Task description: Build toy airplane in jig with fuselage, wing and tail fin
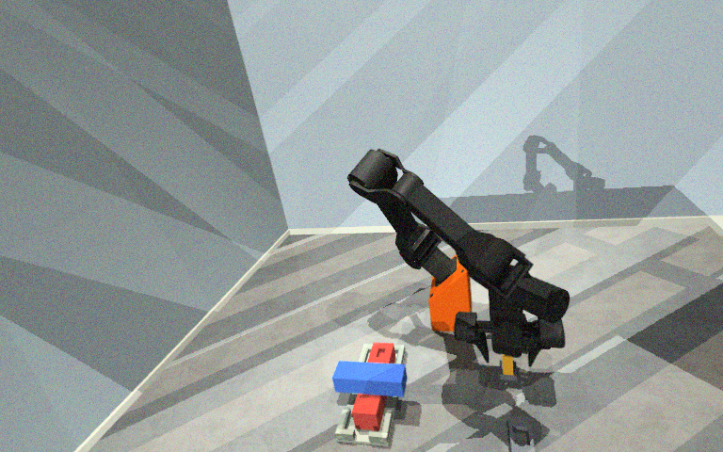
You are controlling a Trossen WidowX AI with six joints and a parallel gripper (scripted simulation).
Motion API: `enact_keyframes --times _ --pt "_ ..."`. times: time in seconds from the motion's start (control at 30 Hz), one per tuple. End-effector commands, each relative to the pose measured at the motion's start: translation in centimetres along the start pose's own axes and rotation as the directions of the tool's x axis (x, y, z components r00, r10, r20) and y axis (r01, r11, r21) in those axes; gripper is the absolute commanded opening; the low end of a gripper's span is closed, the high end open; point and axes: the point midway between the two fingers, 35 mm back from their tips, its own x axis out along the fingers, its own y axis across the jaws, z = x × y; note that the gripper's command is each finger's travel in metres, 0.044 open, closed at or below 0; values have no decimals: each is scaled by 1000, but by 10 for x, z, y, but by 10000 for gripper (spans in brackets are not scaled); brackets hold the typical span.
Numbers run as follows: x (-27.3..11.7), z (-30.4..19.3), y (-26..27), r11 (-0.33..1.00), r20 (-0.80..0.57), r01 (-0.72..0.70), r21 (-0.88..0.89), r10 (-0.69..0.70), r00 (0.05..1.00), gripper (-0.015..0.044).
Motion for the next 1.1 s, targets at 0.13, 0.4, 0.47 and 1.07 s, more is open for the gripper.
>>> enact_keyframes --times 0.13,0.4,0.47,1.07 --pt "1 0 -1 1000 2 3 -4 -3 1000 177" --pt "1 0 -1 1000 2 3 -4 -3 1000 46" --pt "1 0 -1 1000 2 3 -4 -3 1000 32" --pt "-33 11 13 998 32 -52 -24 53 998 0"
